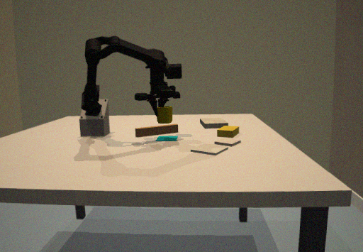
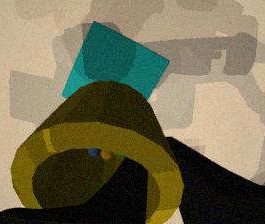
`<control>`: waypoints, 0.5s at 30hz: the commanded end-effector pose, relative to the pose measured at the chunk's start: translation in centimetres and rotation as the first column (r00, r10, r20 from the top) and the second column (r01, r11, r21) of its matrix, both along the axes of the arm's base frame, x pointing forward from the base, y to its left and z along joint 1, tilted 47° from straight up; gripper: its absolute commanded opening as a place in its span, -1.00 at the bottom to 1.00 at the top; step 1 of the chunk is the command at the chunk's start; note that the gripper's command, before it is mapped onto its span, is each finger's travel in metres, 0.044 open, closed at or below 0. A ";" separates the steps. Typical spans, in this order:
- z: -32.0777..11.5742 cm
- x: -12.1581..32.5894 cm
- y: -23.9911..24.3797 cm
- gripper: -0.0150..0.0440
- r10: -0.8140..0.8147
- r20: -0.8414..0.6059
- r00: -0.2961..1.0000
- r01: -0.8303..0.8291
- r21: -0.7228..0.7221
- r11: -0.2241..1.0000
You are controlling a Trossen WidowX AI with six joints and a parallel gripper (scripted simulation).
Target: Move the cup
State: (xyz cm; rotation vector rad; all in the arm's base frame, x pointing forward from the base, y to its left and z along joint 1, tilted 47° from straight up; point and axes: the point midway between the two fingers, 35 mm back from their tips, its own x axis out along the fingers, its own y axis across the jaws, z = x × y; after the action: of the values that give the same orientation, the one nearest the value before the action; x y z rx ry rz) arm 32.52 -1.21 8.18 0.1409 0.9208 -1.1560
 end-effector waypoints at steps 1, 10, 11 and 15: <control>0.9 0.6 -0.6 -0.49 0.004 0.000 1.000 -0.004 -0.006 1.000; 1.0 1.0 -1.3 -0.49 0.004 0.001 1.000 -0.004 -0.006 1.000; 0.9 1.0 -1.4 -0.49 0.004 0.001 1.000 -0.004 -0.006 1.000; 0.5 1.1 -1.8 -0.49 0.004 0.001 1.000 -0.004 -0.006 1.000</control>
State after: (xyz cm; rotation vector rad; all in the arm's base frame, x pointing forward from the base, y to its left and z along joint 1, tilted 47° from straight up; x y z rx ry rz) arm 33.57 -2.61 8.94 0.1442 0.9157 -1.1543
